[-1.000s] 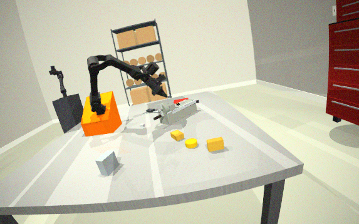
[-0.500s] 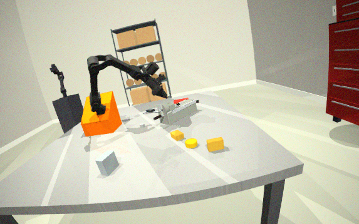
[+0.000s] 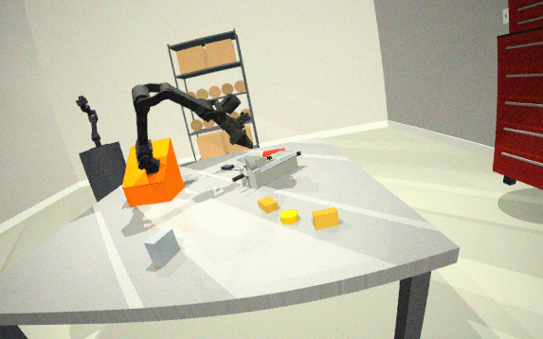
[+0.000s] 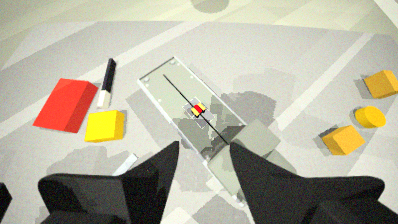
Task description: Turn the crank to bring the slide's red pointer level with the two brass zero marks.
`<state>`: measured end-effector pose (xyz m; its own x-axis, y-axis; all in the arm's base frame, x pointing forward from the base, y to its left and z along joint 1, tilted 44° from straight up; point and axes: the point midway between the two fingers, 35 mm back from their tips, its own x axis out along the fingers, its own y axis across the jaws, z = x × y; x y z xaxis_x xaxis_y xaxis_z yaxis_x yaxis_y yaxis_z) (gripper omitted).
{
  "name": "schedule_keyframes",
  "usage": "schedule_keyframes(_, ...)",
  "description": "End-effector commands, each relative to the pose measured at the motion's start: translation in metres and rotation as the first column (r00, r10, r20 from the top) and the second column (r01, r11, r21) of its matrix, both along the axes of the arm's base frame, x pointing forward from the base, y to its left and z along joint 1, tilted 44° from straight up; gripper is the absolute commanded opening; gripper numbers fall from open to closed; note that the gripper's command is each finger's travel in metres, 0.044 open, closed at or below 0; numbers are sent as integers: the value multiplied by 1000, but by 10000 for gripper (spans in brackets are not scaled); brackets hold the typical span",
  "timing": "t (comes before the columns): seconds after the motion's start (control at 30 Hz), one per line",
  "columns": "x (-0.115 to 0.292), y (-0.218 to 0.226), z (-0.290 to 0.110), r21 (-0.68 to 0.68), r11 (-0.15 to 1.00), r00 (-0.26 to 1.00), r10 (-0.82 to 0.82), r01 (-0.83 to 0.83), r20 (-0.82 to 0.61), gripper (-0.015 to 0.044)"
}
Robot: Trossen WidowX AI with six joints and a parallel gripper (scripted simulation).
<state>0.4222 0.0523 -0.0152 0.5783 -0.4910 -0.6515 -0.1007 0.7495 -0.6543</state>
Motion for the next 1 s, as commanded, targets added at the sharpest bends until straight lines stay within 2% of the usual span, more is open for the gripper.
schedule_keyframes(0.0, 0, 0, 0, 0, 1000, 1000, 0, 0, 0, 125)
schedule_keyframes(0.17, 0, 0, 0, 0, 1000, 1000, 0, 0, 0, 0)
schedule_keyframes(0.87, 0, 0, 0, 1, 1000, 1000, 0, 0, 0, 0)
schedule_keyframes(0.97, 0, 0, 0, 1, 1000, 1000, 0, 0, 0, 79)
